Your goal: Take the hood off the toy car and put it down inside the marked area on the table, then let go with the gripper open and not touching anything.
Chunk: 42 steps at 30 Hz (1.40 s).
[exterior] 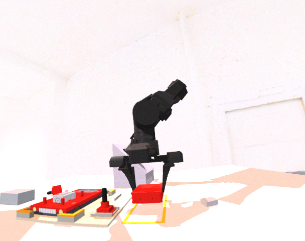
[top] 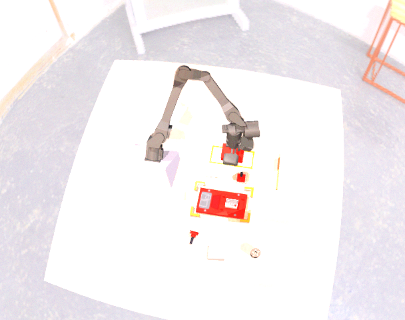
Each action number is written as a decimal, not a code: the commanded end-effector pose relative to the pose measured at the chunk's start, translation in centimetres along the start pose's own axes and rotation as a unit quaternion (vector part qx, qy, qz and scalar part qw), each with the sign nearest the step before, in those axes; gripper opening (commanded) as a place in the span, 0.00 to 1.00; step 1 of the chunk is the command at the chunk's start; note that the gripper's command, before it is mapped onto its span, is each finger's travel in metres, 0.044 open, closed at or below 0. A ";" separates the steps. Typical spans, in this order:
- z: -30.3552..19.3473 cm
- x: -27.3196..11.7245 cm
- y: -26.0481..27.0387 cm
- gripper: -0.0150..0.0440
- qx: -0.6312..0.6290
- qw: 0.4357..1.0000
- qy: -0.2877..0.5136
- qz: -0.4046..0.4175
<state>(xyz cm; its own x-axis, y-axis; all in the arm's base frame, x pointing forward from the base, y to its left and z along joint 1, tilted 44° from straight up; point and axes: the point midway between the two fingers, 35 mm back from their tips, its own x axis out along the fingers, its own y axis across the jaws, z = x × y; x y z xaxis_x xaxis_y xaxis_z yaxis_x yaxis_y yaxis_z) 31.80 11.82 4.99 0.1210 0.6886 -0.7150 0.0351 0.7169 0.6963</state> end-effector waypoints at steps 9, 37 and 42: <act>-0.1 0.6 -0.2 0.25 0.003 1.000 0.001 -0.002; -0.1 1.9 -0.2 0.25 0.003 1.000 0.001 -0.001; -0.1 2.2 -0.2 0.25 0.003 1.000 0.001 -0.001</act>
<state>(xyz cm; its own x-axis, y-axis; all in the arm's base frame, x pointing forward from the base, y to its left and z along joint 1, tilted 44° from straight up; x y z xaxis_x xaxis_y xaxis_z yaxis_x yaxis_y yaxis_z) 31.99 13.16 3.66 0.1210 0.6896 -0.7140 0.0349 0.7159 0.6973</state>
